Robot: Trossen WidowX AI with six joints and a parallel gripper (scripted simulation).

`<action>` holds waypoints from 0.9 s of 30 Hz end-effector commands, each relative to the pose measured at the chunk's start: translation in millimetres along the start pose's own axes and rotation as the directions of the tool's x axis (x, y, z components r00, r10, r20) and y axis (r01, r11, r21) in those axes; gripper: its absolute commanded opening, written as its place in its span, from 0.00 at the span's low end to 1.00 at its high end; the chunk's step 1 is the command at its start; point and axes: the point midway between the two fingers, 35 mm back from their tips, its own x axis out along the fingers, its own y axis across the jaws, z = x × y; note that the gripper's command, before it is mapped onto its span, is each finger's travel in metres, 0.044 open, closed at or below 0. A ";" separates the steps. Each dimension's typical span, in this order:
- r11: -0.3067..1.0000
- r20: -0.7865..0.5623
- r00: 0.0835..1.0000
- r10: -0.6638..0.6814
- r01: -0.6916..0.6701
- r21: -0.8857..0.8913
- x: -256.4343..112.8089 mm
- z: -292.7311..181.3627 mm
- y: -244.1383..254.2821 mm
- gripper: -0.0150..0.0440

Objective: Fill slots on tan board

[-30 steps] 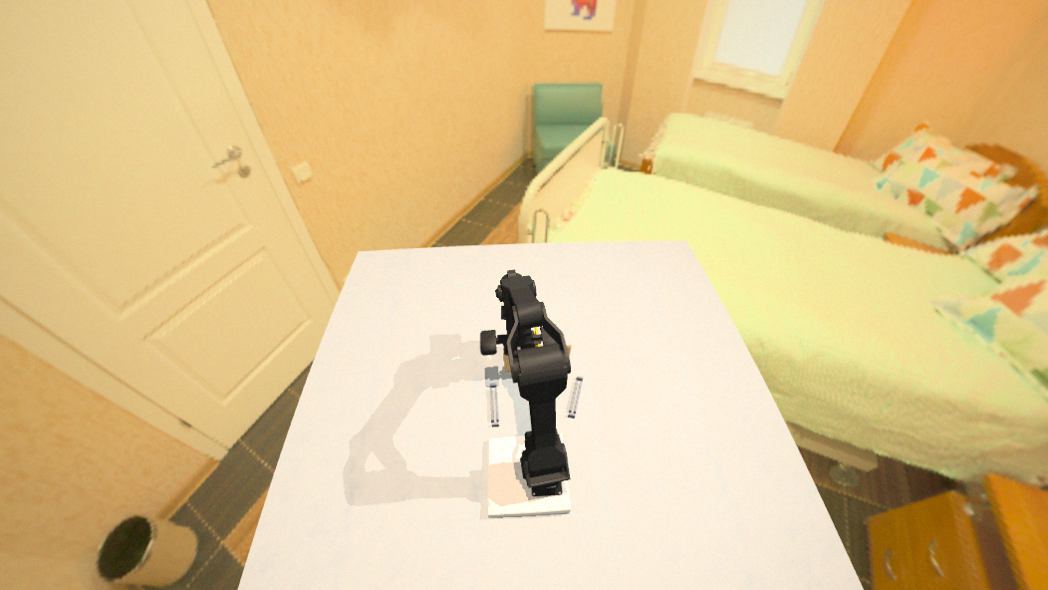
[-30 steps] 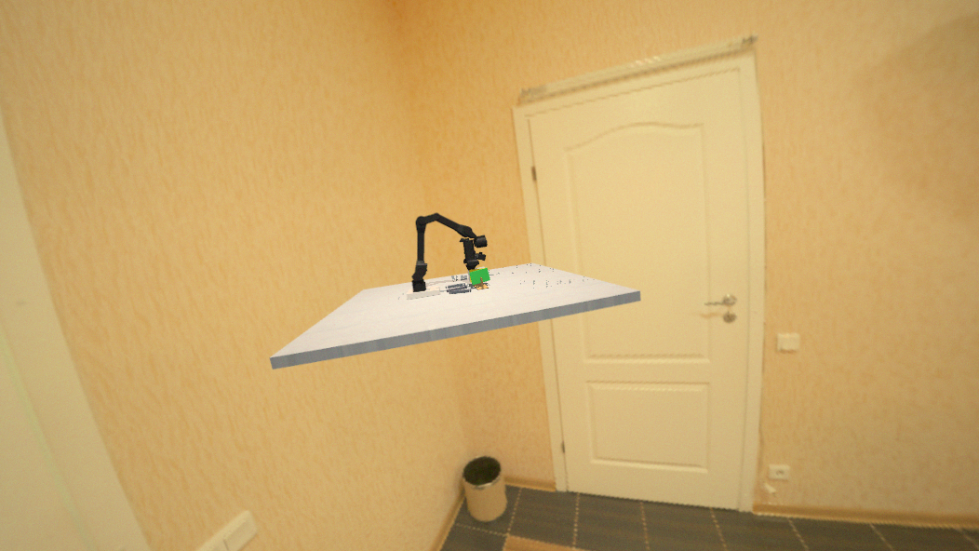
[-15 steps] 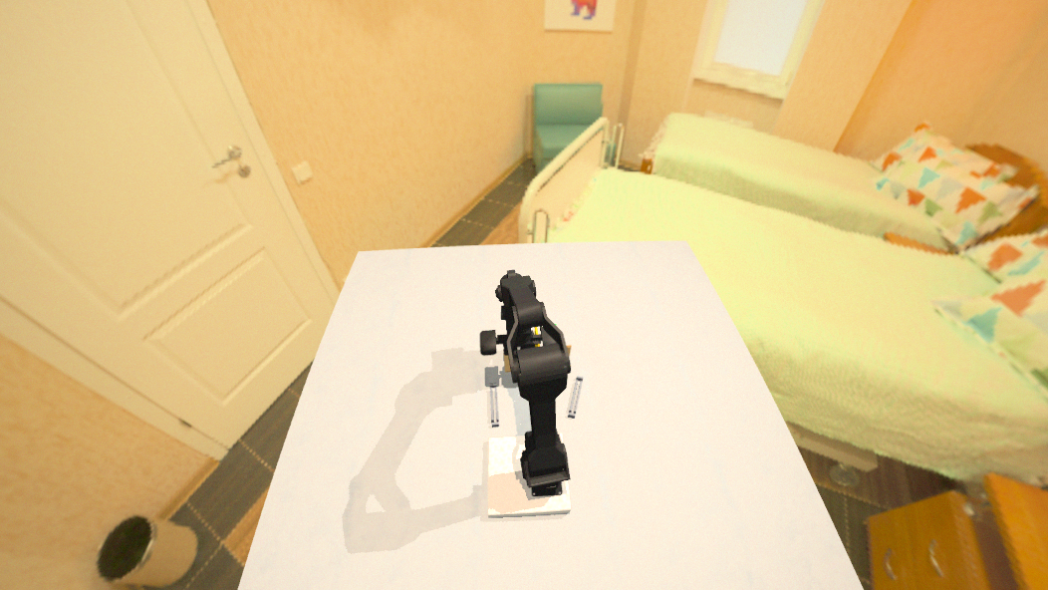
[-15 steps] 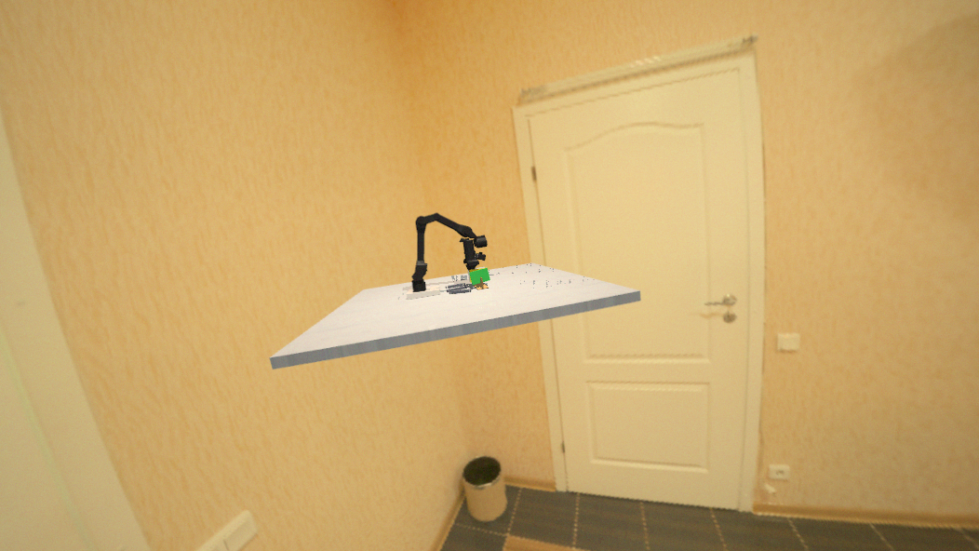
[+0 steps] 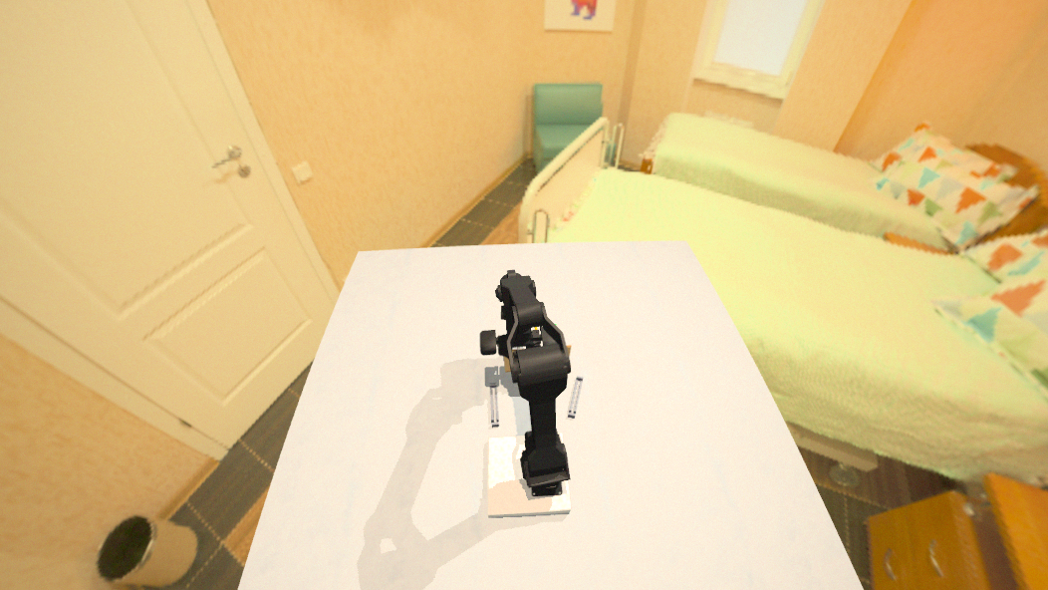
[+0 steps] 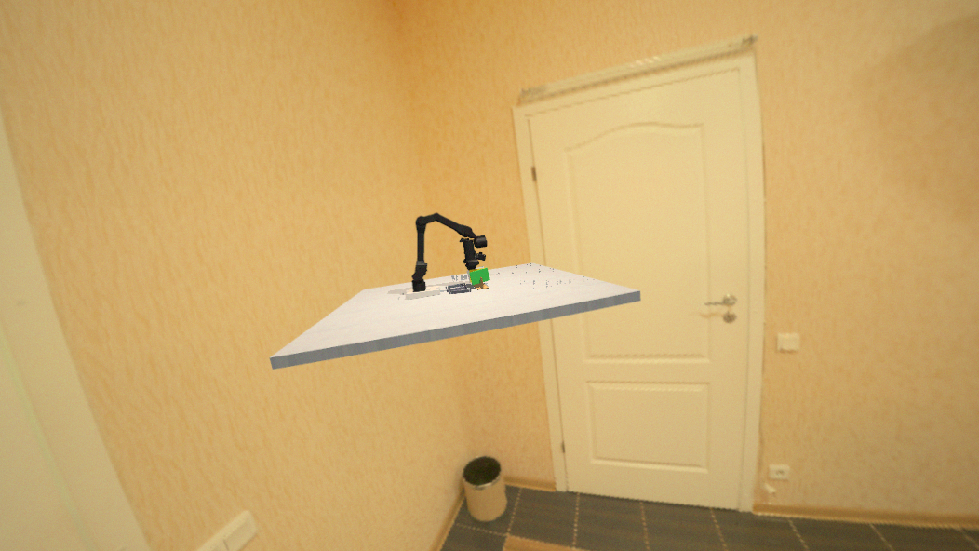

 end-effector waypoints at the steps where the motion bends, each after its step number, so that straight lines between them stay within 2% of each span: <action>1: 1.000 0.000 1.000 0.000 0.000 0.000 0.0 0.0 0.0 0.53; 5: 1.000 0.000 1.000 0.000 0.000 0.001 -10.0 1.3 0.1 0.53; 10: 1.000 0.002 1.000 -0.002 0.002 0.007 -74.6 0.3 0.2 0.53; 27: 1.000 0.002 1.000 -0.002 0.002 0.007 -77.3 1.6 0.7 0.53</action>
